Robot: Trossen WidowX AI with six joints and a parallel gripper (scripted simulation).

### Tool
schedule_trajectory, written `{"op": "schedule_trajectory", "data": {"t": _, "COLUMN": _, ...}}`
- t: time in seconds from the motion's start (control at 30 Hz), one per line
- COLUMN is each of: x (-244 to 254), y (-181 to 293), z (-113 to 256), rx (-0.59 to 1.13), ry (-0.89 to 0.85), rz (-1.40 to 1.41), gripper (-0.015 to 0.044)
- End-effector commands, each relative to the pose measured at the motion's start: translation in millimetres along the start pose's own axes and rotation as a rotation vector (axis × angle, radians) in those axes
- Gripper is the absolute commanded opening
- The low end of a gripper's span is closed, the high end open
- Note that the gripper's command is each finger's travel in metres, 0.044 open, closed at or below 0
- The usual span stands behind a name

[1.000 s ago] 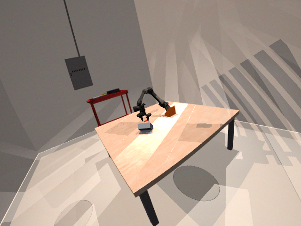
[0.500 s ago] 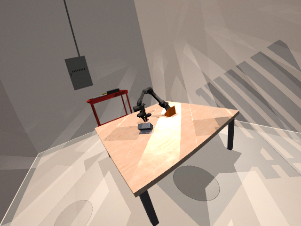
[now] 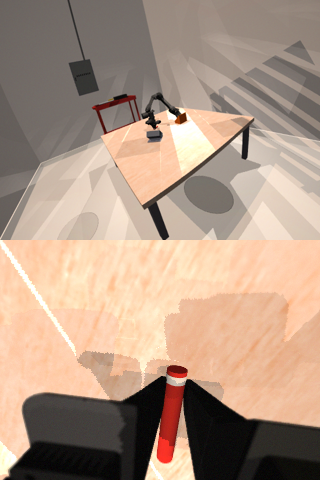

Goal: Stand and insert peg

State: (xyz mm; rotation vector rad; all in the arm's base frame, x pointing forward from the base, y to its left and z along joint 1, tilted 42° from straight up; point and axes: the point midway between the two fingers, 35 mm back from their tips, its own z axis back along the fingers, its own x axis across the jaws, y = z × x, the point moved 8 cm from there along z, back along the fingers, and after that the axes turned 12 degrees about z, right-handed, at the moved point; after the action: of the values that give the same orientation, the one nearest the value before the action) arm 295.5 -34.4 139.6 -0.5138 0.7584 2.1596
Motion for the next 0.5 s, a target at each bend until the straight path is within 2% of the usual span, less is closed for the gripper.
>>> {"op": "schedule_trajectory", "data": {"t": 0.0, "x": -0.1, "y": -0.1, "z": -0.1, "rx": 0.0, "ry": 0.002, "rz": 0.003, "gripper": 0.0049}}
{"op": "schedule_trajectory", "data": {"t": 0.47, "x": 2.5, "y": 11.8, "z": 6.4, "rx": -0.101, "ry": 0.021, "rz": 0.001, "gripper": 0.0049}}
